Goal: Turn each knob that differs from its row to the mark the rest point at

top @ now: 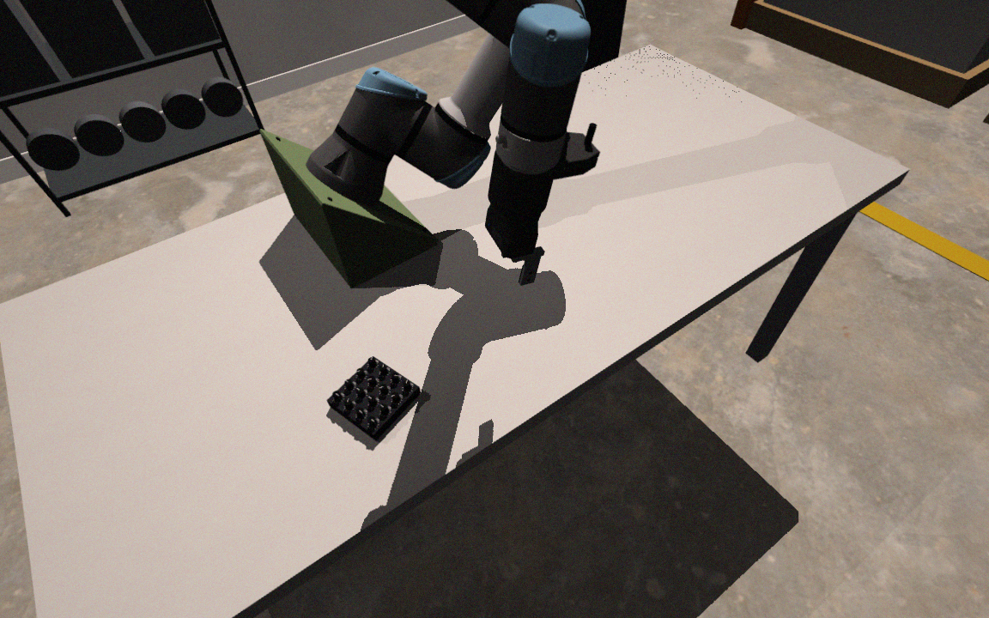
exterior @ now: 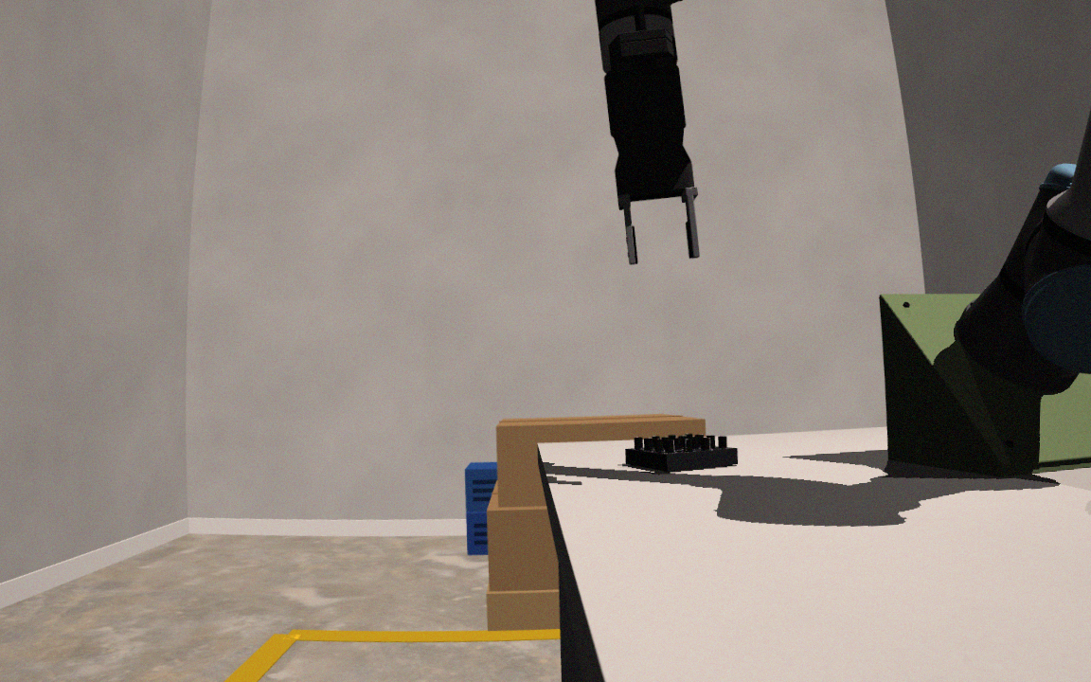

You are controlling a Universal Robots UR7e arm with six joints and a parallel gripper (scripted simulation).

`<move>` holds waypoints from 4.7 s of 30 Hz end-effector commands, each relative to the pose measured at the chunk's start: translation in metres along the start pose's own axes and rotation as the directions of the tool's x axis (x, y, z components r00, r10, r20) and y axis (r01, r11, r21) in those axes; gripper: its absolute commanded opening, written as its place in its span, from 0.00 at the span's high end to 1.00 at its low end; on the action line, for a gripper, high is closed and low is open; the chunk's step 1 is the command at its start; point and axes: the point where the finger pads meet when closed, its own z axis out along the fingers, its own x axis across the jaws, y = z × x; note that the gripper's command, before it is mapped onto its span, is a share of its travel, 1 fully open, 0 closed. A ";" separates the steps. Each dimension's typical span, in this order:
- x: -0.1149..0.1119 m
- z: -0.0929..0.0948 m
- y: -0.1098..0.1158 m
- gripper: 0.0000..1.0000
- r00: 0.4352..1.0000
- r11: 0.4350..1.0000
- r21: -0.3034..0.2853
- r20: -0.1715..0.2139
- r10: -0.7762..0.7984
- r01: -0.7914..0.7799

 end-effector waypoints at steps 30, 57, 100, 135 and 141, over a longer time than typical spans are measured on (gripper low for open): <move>-0.011 0.143 0.204 0.00 0.690 0.684 0.102 0.058 0.721 -0.723; -0.042 0.199 0.245 0.00 0.454 0.440 0.124 0.121 0.883 -0.889; -0.042 0.199 0.245 0.00 0.455 0.441 0.124 0.120 0.882 -0.889; -0.042 0.199 0.245 0.00 0.455 0.441 0.124 0.120 0.882 -0.889; -0.042 0.199 0.245 0.00 0.455 0.441 0.124 0.120 0.882 -0.889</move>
